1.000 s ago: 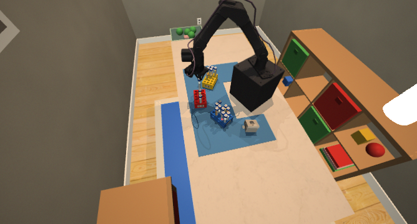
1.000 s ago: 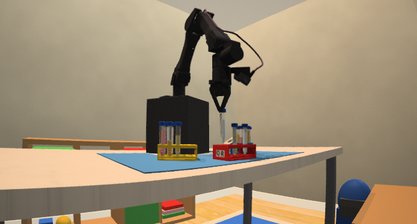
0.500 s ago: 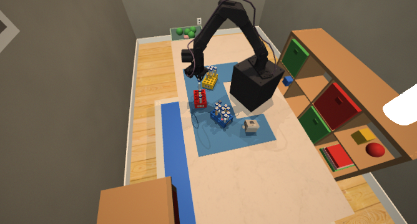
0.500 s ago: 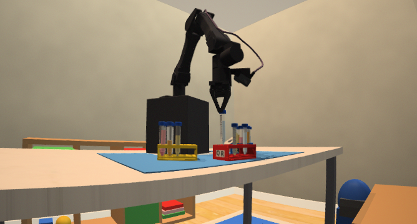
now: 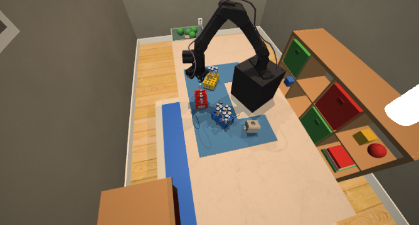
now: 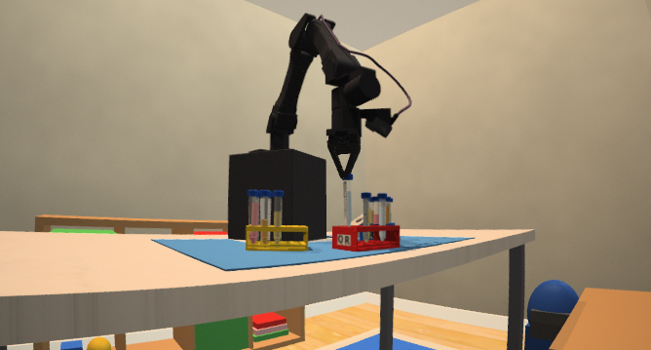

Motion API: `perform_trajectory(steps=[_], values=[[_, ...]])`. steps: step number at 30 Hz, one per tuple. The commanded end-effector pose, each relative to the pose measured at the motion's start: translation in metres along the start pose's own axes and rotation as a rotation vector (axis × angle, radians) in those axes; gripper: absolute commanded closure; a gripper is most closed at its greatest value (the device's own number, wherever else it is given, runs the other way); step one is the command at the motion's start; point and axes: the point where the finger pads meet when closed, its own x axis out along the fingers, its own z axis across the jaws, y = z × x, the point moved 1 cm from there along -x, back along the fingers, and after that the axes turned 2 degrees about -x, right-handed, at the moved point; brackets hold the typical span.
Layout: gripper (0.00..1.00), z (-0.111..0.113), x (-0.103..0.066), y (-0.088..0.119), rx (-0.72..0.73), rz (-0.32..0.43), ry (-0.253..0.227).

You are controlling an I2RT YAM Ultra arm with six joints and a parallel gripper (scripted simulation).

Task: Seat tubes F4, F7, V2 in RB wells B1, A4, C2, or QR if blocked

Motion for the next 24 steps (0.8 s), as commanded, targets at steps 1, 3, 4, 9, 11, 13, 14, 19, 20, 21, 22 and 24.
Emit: perform_trajectory(steps=[1, 3, 4, 9, 11, 13, 14, 19, 20, 21, 22, 24], values=[[1.00, -0.003, 0.002, -0.012, -0.010, -0.021, 0.013], [1.00, -0.004, 0.002, -0.013, -0.010, -0.024, 0.017], [1.00, -0.005, 0.002, -0.014, -0.010, -0.024, 0.017], [1.00, -0.005, 0.004, -0.014, -0.010, -0.024, 0.017], [1.00, -0.005, 0.005, -0.014, -0.011, -0.024, 0.017], [1.00, -0.006, 0.006, -0.014, -0.011, -0.024, 0.017], [1.00, -0.006, 0.006, -0.014, -0.011, -0.024, 0.017], [1.00, 0.003, 0.014, -0.007, -0.012, -0.006, -0.004], [1.00, 0.004, 0.015, -0.006, -0.012, -0.004, -0.007], [1.00, 0.005, 0.016, -0.005, -0.013, -0.002, -0.010], [1.00, 0.007, 0.017, -0.004, -0.012, 0.001, -0.013], [1.00, 0.006, 0.018, -0.005, -0.013, -0.001, -0.010]])
